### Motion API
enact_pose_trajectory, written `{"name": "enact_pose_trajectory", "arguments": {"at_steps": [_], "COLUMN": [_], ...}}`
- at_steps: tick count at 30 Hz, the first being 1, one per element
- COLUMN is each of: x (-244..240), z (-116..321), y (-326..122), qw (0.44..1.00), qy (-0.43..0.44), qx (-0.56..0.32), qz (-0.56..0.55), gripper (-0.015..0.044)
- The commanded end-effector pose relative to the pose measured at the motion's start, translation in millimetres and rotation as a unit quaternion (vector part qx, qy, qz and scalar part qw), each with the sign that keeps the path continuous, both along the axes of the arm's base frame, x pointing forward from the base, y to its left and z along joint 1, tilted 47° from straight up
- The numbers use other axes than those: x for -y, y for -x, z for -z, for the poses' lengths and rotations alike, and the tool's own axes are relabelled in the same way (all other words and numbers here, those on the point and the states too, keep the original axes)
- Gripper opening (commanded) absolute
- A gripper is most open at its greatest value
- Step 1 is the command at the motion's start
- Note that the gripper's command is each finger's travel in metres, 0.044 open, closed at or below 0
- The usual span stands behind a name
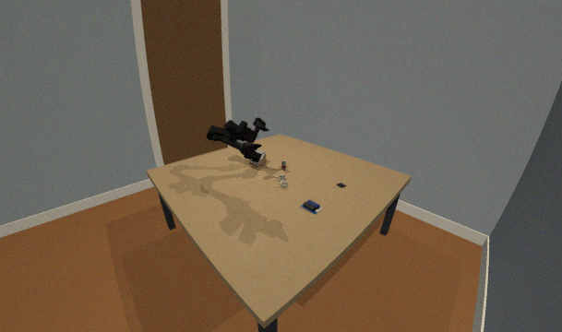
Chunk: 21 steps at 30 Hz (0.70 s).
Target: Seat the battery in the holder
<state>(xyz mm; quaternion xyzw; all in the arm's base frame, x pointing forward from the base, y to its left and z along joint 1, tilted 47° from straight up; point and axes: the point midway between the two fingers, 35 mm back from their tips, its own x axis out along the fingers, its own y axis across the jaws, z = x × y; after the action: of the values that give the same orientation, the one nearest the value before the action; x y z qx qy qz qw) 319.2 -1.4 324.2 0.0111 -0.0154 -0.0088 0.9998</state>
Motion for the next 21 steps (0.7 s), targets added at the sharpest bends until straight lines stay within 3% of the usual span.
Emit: {"name": "enact_pose_trajectory", "arguments": {"at_steps": [1,8,15,21], "x": [-0.9,-42.6,-74.9,-79.1], "z": [3.2,128.7,239.4,284.2], "y": [-1.7,-28.9,13.1,70.8], "qw": [1.000,0.955,0.825,0.675], "qy": [-0.002,-0.028,0.055,0.204], "qx": [-0.008,-0.296,-0.560,-0.699], "qz": [-0.001,-0.001,0.050,0.122], "gripper": [0.0374,0.0190,0.0006,0.0000]}}
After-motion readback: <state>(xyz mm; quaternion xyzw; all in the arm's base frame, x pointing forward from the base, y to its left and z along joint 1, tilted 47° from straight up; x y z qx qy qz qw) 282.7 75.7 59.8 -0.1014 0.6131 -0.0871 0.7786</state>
